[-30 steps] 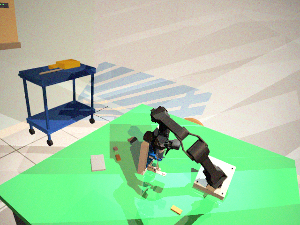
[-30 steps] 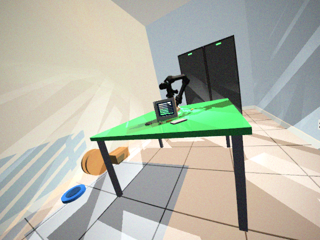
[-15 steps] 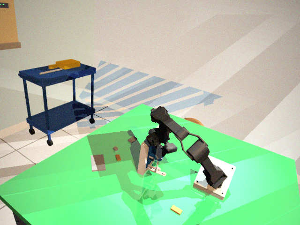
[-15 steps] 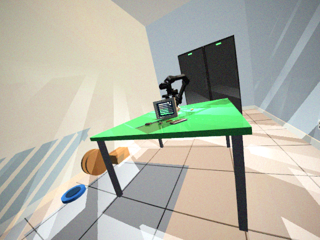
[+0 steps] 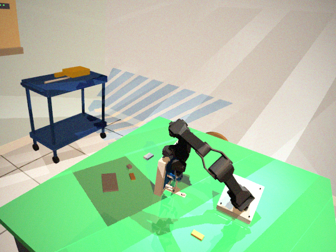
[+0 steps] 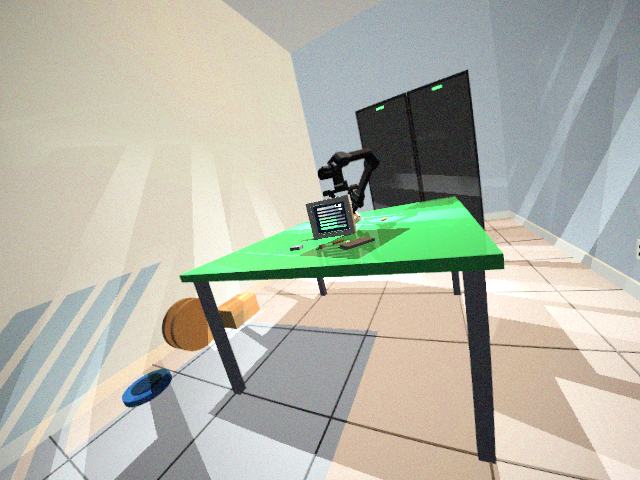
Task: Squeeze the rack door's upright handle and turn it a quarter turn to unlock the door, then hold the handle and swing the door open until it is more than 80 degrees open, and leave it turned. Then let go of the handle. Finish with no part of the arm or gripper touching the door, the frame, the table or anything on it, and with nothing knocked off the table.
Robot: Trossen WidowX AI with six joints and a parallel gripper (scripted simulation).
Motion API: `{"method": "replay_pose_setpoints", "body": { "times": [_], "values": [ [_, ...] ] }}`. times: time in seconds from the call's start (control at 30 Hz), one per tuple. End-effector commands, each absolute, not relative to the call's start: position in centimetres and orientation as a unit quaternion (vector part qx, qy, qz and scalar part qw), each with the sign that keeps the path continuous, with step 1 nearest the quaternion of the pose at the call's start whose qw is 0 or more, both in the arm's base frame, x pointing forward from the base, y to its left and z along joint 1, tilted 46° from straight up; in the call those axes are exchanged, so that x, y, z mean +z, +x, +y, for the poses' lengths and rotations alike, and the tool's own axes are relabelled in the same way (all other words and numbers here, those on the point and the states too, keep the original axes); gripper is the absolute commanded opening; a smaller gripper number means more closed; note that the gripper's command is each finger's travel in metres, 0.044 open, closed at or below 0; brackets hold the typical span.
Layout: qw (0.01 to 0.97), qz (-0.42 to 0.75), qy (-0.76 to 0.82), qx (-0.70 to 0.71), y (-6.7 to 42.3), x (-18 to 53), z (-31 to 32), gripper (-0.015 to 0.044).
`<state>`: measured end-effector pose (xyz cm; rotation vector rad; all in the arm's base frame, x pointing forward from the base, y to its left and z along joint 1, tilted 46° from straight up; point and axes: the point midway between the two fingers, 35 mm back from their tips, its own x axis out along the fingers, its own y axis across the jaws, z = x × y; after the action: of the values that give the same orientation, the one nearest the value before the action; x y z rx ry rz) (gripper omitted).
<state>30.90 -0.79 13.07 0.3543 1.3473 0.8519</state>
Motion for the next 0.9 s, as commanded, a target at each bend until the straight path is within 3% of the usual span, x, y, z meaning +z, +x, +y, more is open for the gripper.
{"method": "replay_pose_setpoints", "body": {
  "times": [0.0, 0.43, 0.87],
  "values": [
    [0.668, 0.633, 0.223, 0.322, 30.97, 13.10, -0.79, 0.0290],
    [0.563, 0.702, 0.423, 0.105, 30.97, 13.10, -0.79, 0.0290],
    [0.400, 0.699, 0.579, -0.123, 30.97, 13.10, -0.79, 0.0290]
  ]
}}
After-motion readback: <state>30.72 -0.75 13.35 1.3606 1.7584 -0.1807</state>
